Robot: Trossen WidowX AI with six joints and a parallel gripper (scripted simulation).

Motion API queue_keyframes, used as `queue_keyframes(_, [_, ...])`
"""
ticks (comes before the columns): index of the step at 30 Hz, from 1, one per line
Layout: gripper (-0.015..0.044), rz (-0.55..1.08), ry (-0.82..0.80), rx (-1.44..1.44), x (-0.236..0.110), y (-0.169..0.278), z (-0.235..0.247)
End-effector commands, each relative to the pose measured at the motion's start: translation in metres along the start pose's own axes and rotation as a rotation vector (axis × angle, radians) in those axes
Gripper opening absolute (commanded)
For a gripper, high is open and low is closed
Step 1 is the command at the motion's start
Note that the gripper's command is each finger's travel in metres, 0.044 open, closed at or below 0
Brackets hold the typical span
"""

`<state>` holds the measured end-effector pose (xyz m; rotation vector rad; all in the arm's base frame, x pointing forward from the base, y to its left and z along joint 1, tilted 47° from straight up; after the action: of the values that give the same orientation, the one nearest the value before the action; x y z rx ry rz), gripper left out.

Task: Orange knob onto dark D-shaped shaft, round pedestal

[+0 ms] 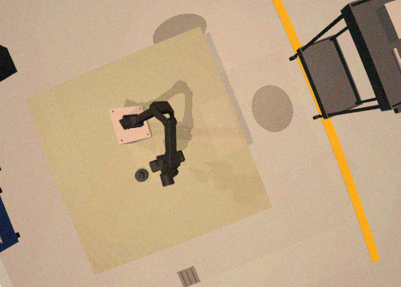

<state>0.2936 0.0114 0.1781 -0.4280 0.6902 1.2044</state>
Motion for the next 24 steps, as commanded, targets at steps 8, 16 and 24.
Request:
queue_keyframes(8, [0.0440,0.005,-0.007,-0.007,0.038,0.001,0.001])
queue_keyframes(16, [0.0440,0.005,-0.007,-0.008,0.052,0.001,0.002])
queue_keyframes(24, [0.0440,0.005,-0.006,-0.008,0.065,0.000,0.002])
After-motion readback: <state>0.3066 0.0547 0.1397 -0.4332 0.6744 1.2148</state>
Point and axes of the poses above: the point midway between the two fingers, 35 mm back from their tips, its own x axis out along the fingers, its own z axis across the jaws, y = z × x, the point moved 2 cm from there along -x, back along the fingers, and after that the axes turned 9 degrees about x, right-handed, at the moved point
